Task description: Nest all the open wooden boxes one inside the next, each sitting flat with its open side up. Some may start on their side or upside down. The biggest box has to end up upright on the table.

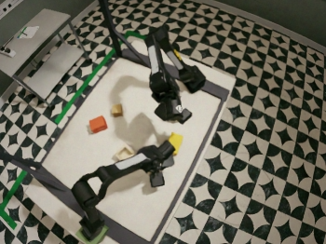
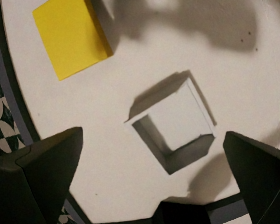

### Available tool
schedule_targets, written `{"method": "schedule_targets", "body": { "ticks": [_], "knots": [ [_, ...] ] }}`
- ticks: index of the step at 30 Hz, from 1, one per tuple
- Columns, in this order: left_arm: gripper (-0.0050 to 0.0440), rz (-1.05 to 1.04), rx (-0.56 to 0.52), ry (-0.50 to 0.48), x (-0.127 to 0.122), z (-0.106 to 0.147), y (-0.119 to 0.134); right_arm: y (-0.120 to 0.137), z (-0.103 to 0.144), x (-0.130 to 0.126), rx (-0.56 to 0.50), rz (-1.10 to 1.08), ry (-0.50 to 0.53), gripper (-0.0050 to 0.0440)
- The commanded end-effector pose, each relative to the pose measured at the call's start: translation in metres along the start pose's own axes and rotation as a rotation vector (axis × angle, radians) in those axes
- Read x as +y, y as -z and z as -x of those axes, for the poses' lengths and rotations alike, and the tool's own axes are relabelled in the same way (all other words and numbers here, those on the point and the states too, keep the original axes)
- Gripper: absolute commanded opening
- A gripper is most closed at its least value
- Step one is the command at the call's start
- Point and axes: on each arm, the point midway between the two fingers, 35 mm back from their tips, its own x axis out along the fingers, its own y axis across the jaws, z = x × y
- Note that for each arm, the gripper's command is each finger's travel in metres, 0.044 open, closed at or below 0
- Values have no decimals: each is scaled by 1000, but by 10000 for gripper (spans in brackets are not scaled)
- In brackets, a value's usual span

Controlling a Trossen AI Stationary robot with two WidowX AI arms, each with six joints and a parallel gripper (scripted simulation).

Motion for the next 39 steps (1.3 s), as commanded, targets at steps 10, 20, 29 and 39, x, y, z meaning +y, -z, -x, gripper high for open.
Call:
{"method": "schedule_targets", "body": {
  "ticks": [10, 20, 29, 39],
  "knots": [
    [400, -14, -3, -9, 1, 3, -3, -10, 17, 5, 90, 10, -15, -50],
    [400, -14, -3, -9, 1, 3, -3, -15, 14, 3, 257, 9, -4, -50],
    [400, -14, -3, -9, 1, 3, -3, -14, 8, 2, 275, 6, 2, -50],
    [400, -14, -3, -9, 1, 3, -3, -15, -7, 2, 274, 6, 2, 96]
  ]
}}
